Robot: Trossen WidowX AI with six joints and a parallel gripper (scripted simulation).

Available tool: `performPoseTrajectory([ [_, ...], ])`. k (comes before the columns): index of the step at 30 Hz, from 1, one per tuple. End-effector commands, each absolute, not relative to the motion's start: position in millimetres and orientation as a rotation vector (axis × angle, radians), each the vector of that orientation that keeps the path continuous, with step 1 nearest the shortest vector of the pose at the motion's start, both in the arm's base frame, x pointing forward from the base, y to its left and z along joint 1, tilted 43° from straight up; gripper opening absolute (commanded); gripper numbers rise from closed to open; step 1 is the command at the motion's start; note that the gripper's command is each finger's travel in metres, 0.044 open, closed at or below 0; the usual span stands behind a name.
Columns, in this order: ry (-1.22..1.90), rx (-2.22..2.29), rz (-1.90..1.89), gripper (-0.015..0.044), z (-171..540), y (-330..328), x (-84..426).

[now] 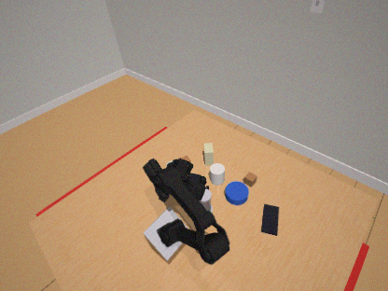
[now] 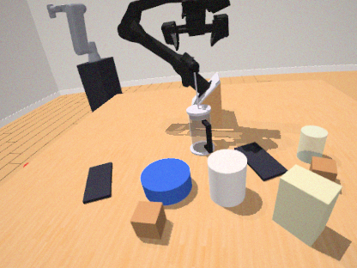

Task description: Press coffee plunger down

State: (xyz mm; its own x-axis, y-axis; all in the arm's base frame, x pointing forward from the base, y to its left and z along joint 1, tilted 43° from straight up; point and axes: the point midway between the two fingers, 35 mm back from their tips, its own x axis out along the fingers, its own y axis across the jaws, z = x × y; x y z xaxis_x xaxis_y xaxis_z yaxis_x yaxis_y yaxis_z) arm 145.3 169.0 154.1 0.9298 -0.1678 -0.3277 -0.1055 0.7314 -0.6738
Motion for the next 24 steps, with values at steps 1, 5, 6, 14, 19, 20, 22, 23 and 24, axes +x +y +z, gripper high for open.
performPoseTrajectory([
  [1, 0.374, -0.757, -0.031, 0.044, 137, 151, 148],
  [5, 0.376, -0.757, -0.029, 0.044, 137, 152, 149],
  [6, 0.376, -0.757, -0.029, 0.044, 136, 152, 149],
  [14, 0.387, -0.756, -0.024, 0.044, 130, 151, 158],
  [19, 0.389, -0.755, -0.023, 0.044, 127, 150, 165],
  [20, 0.389, -0.755, -0.022, 0.044, 126, 150, 166],
  [22, 0.389, -0.755, -0.023, 0.044, 125, 149, 169],
  [23, 0.388, -0.755, -0.023, 0.044, 125, 149, 171],
  [24, 0.387, -0.755, -0.023, 0.044, 125, 149, 172],
])
